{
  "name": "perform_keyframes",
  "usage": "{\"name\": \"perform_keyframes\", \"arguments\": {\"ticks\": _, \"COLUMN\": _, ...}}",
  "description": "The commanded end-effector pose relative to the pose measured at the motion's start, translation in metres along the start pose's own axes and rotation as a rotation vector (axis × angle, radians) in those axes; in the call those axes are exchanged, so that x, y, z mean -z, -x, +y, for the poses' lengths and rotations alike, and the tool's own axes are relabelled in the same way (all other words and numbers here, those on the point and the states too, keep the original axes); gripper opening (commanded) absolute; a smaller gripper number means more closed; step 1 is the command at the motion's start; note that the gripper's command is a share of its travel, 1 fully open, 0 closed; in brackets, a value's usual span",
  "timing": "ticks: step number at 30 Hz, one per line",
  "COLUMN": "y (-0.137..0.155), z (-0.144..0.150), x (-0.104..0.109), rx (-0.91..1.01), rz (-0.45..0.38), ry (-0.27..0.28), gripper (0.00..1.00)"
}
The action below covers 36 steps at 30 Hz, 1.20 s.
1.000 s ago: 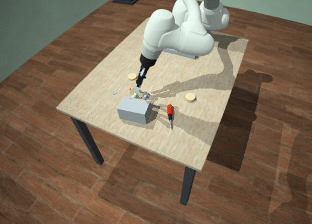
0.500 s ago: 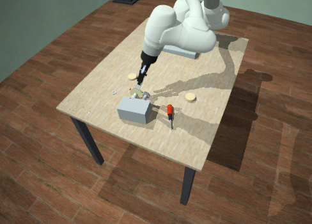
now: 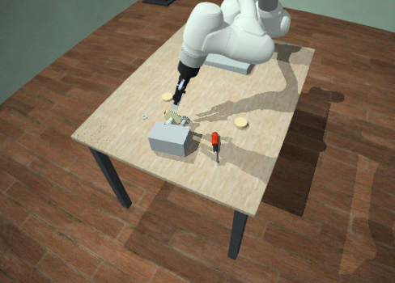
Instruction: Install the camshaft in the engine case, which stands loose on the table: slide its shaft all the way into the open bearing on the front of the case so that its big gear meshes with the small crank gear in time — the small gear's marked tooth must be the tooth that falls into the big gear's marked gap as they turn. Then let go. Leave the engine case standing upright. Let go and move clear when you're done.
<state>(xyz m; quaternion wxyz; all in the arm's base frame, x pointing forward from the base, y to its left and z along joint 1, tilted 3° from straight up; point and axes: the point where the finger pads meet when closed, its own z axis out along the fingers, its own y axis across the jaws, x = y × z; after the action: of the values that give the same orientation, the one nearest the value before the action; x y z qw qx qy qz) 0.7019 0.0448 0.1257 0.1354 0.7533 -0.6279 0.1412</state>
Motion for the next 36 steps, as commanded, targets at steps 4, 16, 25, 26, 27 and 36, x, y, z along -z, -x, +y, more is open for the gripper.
{"name": "perform_keyframes", "arguments": {"ticks": 4, "y": -0.004, "z": 0.000, "x": 0.010, "rx": 0.000, "rz": 0.000, "ry": 0.000, "gripper": 0.19}}
{"name": "perform_keyframes", "arguments": {"ticks": 16, "y": -0.014, "z": 0.000, "x": 0.040, "rx": 0.000, "rz": 0.000, "ry": 0.000, "gripper": 0.19}}
{"name": "perform_keyframes", "arguments": {"ticks": 25, "y": -0.016, "z": 0.000, "x": 0.044, "rx": 0.000, "rz": 0.000, "ry": 0.000, "gripper": 0.19}}
{"name": "perform_keyframes", "arguments": {"ticks": 26, "y": -0.016, "z": 0.000, "x": 0.044, "rx": 0.000, "rz": 0.000, "ry": 0.000, "gripper": 0.19}}
{"name": "perform_keyframes", "arguments": {"ticks": 27, "y": -0.016, "z": 0.000, "x": 0.044, "rx": 0.000, "rz": 0.000, "ry": 0.000, "gripper": 0.19}}
{"name": "perform_keyframes", "arguments": {"ticks": 36, "y": -0.016, "z": 0.000, "x": 0.044, "rx": 0.000, "rz": 0.000, "ry": 0.000, "gripper": 0.19}}
